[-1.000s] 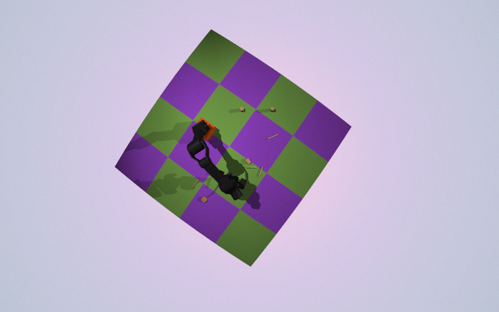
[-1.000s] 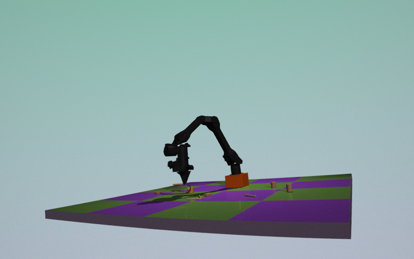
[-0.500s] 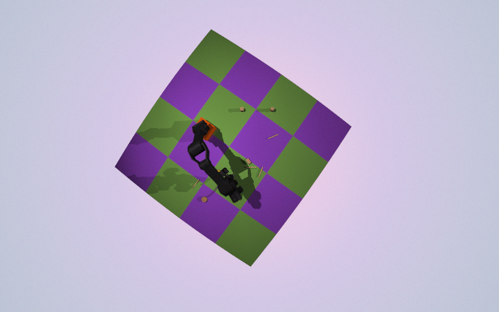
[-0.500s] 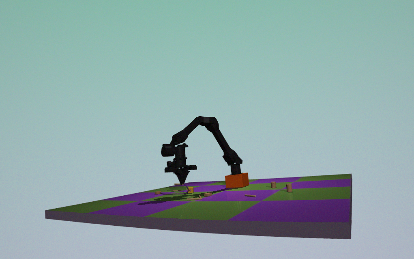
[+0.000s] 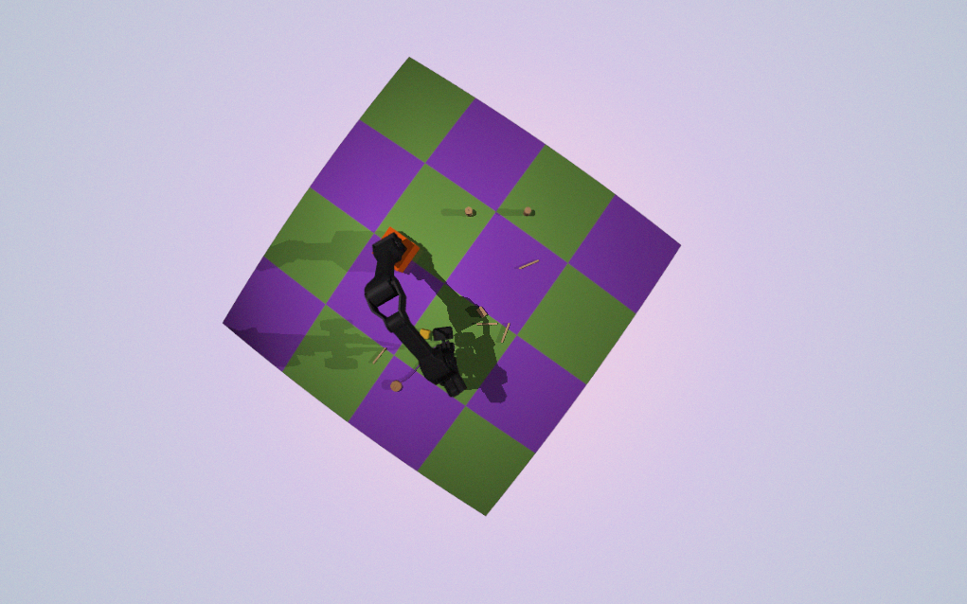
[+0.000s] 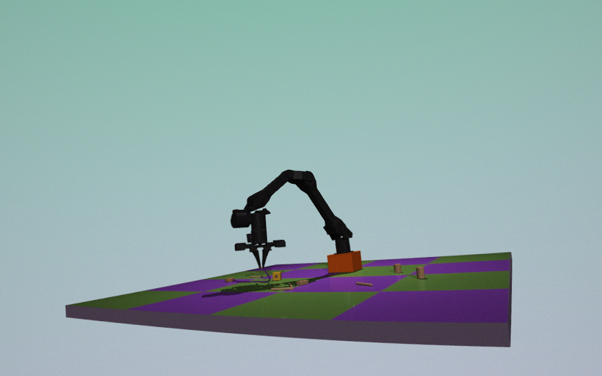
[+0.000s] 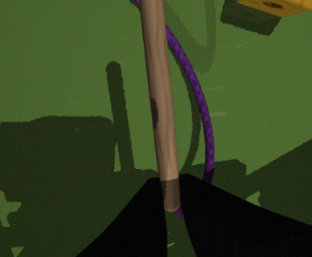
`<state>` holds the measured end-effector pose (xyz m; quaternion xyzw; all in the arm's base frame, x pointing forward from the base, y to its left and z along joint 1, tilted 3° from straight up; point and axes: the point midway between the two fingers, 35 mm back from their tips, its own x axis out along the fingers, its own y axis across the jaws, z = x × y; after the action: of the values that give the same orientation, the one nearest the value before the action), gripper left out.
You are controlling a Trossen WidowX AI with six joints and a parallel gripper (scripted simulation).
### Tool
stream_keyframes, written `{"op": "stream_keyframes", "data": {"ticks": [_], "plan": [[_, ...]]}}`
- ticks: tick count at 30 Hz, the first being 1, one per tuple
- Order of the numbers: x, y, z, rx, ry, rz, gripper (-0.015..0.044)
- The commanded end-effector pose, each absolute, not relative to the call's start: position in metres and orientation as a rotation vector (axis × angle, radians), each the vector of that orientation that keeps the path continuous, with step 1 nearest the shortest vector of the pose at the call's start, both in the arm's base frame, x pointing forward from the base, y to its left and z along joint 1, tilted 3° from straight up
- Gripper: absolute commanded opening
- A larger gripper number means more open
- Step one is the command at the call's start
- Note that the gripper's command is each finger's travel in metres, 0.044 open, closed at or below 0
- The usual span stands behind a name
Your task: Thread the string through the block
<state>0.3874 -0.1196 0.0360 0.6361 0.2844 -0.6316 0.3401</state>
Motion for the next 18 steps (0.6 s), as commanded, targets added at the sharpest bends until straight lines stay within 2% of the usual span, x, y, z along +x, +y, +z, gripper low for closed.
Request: {"op": "stream_keyframes", "data": {"ticks": [1,7,18], "plan": [[0.3887,-0.1219,0.0354,1.751,0.649,-1.728,0.0000],[0.3909,-0.1262,0.0354,1.881,0.494,-1.843,0.0000],[0.3975,-0.1231,0.0359,1.886,0.489,-1.846,0.0000]]}}
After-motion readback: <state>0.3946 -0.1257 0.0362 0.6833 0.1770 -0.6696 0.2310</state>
